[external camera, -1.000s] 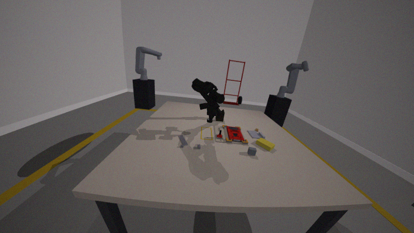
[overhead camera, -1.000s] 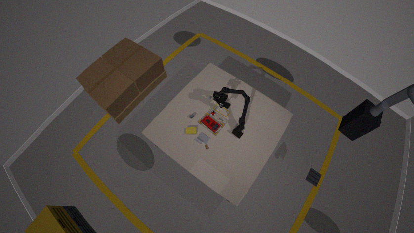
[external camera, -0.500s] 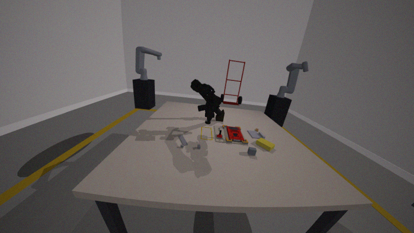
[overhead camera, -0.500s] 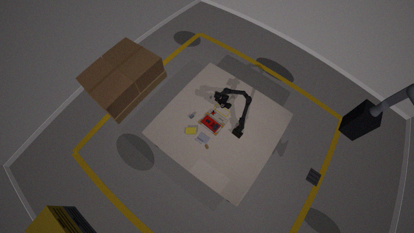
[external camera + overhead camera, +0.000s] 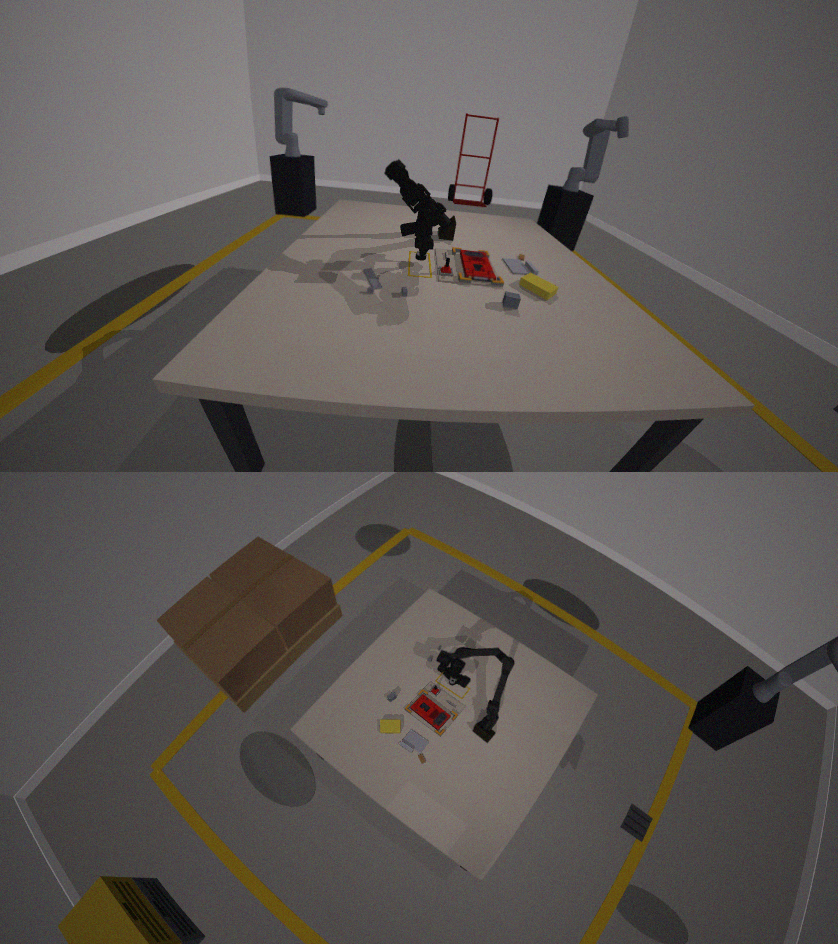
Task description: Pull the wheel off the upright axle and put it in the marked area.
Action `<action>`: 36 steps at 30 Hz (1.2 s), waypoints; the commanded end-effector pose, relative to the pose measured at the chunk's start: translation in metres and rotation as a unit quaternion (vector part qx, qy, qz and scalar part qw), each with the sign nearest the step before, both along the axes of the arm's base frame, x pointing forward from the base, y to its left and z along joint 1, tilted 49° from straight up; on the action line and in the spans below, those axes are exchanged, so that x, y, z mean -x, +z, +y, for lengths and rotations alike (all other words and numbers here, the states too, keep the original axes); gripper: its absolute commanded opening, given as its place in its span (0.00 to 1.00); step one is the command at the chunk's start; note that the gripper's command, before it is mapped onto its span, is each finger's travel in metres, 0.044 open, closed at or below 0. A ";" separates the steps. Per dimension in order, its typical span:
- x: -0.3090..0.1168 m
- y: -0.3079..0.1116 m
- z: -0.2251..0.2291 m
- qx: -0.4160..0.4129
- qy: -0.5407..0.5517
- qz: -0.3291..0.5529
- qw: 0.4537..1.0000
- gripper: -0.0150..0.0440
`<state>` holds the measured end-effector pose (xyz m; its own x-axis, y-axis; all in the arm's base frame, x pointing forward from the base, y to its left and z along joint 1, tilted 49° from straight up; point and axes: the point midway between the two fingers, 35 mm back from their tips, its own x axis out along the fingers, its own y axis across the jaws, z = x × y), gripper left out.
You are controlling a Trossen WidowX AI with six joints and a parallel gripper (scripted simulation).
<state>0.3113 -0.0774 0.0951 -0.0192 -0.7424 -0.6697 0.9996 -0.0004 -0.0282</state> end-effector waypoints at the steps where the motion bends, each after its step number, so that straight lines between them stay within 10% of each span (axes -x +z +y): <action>1: 0.004 -0.012 -0.015 0.003 0.000 0.004 1.000 0.25; 7: 0.006 -0.019 -0.024 0.005 -0.001 0.004 1.000 0.25; 18: 0.004 -0.015 -0.020 0.002 -0.002 0.002 1.000 0.74; 29: 0.003 0.023 0.024 0.004 -0.001 0.004 1.000 0.76; 36: 0.044 0.022 0.061 -0.003 0.004 0.005 1.000 1.00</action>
<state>0.2882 -0.0344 0.1159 -0.0176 -0.7411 -0.6711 0.9996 0.0025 -0.0289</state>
